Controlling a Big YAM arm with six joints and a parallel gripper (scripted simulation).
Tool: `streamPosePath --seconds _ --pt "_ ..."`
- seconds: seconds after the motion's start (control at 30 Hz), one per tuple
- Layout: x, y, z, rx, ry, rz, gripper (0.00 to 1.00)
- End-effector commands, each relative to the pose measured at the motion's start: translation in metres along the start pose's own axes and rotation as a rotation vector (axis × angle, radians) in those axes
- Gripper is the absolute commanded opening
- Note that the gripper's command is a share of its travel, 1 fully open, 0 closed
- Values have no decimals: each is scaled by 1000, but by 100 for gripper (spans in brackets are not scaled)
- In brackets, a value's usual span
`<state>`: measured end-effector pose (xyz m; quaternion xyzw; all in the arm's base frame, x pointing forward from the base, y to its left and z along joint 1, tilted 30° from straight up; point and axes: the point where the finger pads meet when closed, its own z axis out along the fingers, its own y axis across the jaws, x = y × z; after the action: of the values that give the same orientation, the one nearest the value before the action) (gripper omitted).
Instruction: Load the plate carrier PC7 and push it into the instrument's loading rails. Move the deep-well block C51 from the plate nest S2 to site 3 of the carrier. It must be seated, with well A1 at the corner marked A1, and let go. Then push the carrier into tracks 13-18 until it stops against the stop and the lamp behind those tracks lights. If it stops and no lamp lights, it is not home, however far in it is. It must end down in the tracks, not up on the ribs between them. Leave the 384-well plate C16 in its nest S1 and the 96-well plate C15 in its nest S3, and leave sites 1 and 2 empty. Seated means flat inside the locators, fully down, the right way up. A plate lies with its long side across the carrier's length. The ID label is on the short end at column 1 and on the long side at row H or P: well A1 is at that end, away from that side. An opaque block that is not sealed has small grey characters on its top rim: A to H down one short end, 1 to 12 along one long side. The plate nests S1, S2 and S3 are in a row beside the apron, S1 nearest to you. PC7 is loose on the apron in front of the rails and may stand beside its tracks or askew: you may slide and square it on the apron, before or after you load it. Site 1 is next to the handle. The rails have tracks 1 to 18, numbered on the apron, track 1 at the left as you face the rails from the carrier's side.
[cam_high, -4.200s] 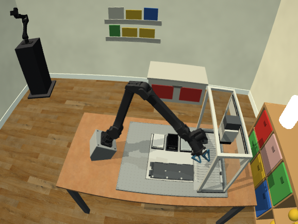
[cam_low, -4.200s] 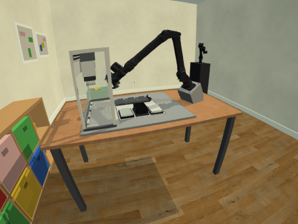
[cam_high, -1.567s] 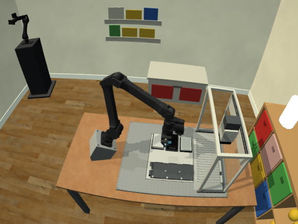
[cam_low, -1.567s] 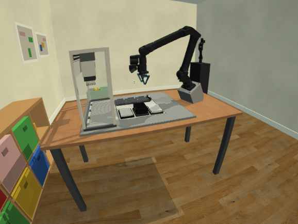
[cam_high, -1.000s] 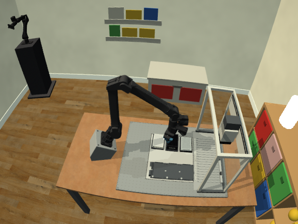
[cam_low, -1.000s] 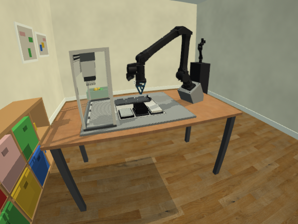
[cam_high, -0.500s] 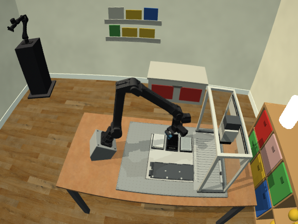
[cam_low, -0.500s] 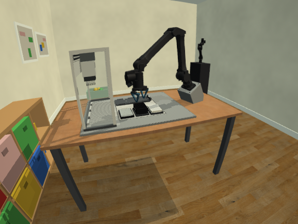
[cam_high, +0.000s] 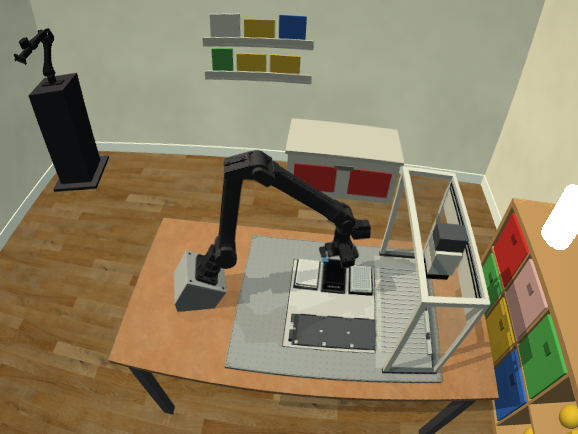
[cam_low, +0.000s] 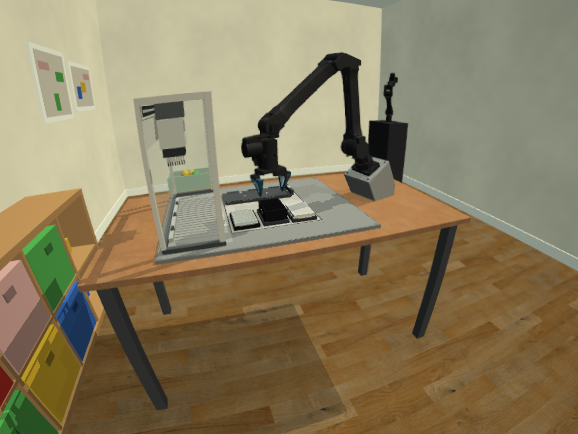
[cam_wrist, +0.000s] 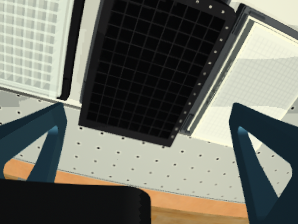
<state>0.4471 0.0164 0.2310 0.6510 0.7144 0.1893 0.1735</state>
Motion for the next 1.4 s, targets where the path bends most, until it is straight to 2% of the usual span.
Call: streamPosePath --seconds 0.0,0.13,0.3,0.37,0.77,0.8,0.87,0.9,1.03,1.07,1.2,1.23,1.3,1.37 --pt "-1 13 -21 -56 -4 172 100" --pt "-1 13 -21 -55 0 305 100" --pt "-1 13 -21 -55 0 320 100" --pt "0 3 6 -11 -4 320 100" --pt "1 3 38 -10 -3 313 100" --pt "1 12 30 -38 0 312 100" --pt "1 12 30 -38 0 312 100" --pt "1 22 15 -72 4 310 100" --pt "1 20 15 -66 3 310 100" --pt "-1 15 25 -42 0 310 100" --pt "-1 15 25 -42 0 310 100" --pt "1 19 21 -63 3 310 100" --pt "1 11 37 -29 -1 311 100" --pt "1 5 44 -14 -2 312 100"
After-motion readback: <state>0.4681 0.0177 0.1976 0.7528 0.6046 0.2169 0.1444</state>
